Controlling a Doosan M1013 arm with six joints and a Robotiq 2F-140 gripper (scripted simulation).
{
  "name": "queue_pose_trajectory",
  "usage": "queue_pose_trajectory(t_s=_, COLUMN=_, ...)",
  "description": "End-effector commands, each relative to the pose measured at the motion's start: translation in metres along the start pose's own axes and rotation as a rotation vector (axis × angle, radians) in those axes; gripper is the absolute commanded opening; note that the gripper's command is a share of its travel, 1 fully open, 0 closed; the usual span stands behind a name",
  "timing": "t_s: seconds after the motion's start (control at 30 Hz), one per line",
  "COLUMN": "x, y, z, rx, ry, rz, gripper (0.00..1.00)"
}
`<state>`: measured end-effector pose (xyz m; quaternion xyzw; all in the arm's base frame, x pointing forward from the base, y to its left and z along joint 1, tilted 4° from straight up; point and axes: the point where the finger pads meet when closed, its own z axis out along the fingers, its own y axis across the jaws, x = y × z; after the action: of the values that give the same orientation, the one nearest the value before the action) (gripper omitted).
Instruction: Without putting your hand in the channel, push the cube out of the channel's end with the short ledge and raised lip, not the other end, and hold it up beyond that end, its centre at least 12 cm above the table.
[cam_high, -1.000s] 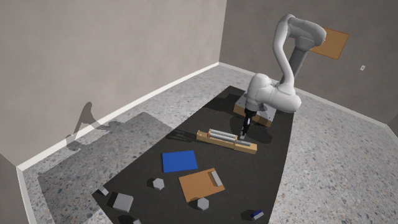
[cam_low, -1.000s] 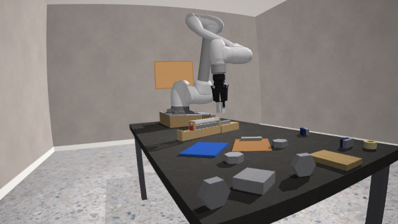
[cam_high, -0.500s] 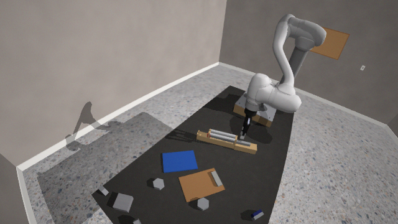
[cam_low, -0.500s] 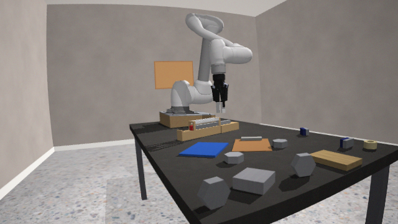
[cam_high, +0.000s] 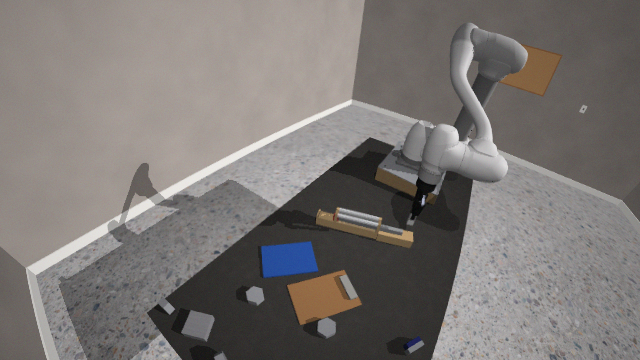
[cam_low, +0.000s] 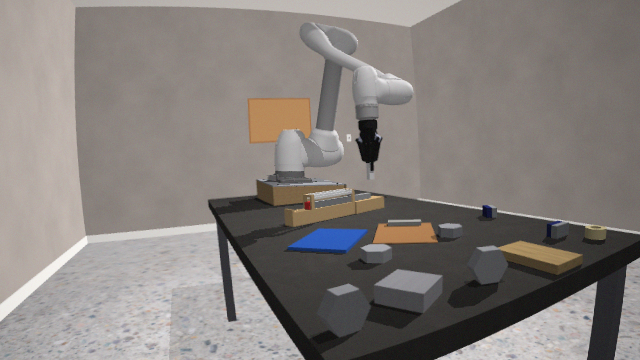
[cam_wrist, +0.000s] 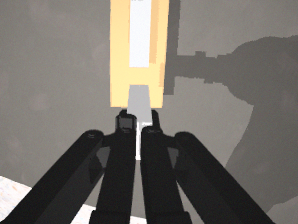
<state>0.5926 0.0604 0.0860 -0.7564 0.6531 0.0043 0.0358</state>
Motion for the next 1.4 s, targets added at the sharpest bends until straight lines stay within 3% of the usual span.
queue_pose_trajectory(t_s=0.0, x=-0.004, y=0.000, z=0.014, rx=0.001, ry=0.004, rz=-0.002, gripper=0.00)
queue_pose_trajectory(t_s=0.17, x=-0.004, y=0.000, z=0.041, rx=0.001, ry=0.004, rz=-0.002, gripper=0.00)
queue_pose_trajectory(t_s=0.43, x=-0.004, y=0.000, z=0.044, rx=0.001, ry=0.004, rz=-0.002, gripper=0.00)
queue_pose_trajectory(t_s=0.77, x=-0.004, y=0.000, z=0.065, rx=0.001, ry=0.004, rz=-0.002, gripper=0.00)
queue_pose_trajectory(t_s=1.37, x=0.007, y=0.000, z=0.068, rx=0.001, ry=0.004, rz=-0.002, gripper=0.00)
